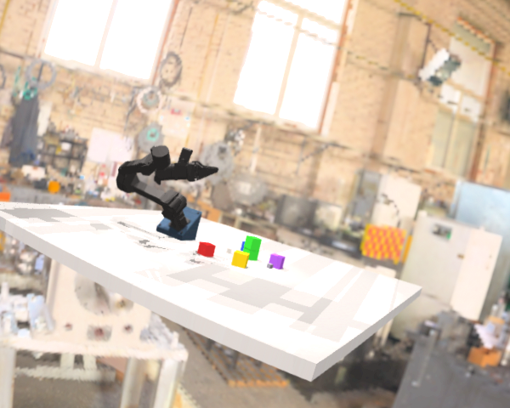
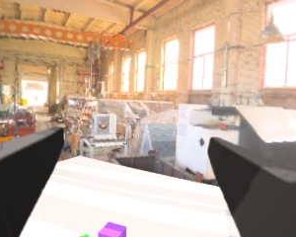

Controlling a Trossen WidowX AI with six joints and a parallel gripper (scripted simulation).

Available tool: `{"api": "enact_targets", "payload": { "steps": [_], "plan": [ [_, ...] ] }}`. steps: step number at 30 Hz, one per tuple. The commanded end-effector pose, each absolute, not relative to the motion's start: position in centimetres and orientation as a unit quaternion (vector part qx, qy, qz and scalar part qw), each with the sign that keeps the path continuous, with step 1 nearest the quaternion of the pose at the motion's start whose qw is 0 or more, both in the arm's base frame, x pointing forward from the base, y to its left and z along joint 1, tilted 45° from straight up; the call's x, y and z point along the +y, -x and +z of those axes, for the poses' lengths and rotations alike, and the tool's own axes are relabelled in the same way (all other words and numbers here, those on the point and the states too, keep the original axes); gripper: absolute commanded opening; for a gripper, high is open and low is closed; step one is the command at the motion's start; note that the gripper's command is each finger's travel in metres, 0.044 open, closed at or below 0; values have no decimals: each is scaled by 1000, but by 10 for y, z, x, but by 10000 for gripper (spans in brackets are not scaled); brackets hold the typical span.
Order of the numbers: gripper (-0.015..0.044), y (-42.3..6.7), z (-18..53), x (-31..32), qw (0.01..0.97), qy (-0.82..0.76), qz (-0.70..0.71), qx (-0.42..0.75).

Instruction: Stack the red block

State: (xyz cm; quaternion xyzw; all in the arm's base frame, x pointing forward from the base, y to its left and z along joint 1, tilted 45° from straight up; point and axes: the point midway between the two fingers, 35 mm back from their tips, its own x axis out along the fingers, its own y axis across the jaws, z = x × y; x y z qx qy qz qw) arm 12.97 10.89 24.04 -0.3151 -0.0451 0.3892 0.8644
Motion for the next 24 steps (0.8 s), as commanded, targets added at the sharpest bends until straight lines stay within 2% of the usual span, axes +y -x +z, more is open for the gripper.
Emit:
{"api": "enact_targets", "payload": {
  "steps": [1, 2, 11, 24],
  "plan": [
    [426, -130, 240, 109, 865, 313, 389, -42],
    [440, -132, 239, 108, 868, 306, 389, -31],
    [440, -154, 213, 98, 898, 200, 358, 161],
    [440, -175, 175, 86, 877, 115, 259, 389]
  ]
}}
